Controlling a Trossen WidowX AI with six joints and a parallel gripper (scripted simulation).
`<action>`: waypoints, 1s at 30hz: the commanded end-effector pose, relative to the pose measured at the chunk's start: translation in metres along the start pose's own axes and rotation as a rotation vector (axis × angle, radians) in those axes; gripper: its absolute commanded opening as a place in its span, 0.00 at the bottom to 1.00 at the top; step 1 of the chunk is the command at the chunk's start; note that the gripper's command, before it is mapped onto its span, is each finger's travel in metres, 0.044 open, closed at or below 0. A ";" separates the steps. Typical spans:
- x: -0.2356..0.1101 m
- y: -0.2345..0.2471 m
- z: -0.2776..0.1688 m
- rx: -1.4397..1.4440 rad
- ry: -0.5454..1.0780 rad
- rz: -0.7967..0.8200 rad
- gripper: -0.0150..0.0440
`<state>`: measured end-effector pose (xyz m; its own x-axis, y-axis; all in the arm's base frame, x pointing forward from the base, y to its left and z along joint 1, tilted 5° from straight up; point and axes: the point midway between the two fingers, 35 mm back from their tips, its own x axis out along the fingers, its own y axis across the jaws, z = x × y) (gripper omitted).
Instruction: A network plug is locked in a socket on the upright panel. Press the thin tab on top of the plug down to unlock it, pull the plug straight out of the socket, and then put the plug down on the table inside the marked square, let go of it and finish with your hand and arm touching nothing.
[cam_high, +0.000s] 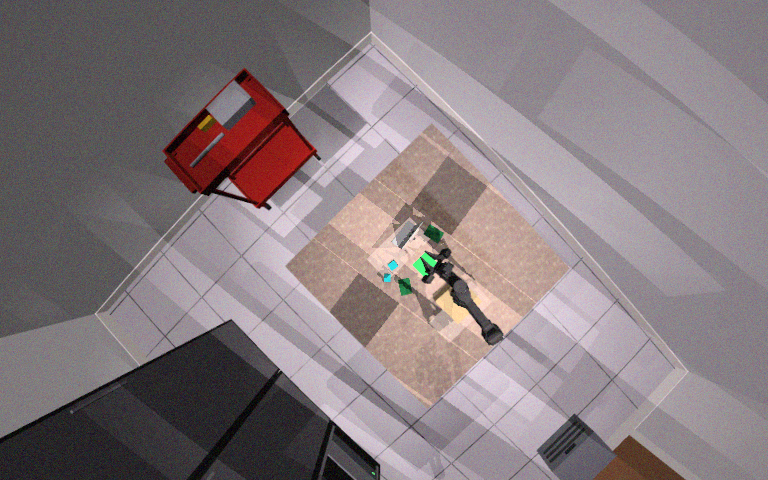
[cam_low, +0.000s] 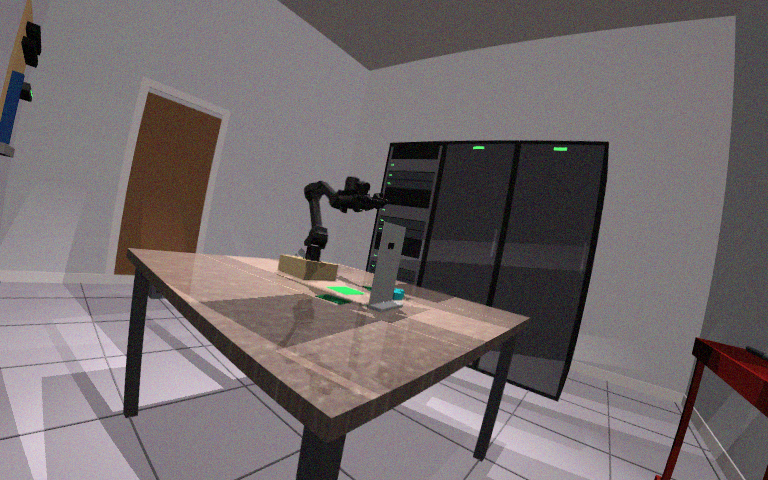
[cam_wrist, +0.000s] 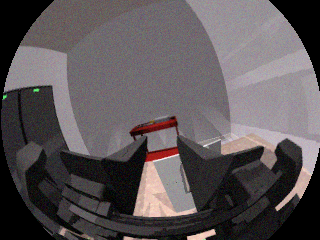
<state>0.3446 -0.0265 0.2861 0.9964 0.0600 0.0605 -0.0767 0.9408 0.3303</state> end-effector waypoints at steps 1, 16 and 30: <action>0.004 -0.016 -0.018 0.129 0.031 0.021 0.52; -0.011 -0.068 -0.077 0.658 0.147 0.090 0.52; -0.055 -0.096 -0.124 1.165 0.286 0.110 0.52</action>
<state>0.3114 -0.0782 0.1468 0.9510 0.3089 -0.0108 -0.0439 0.1695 0.9846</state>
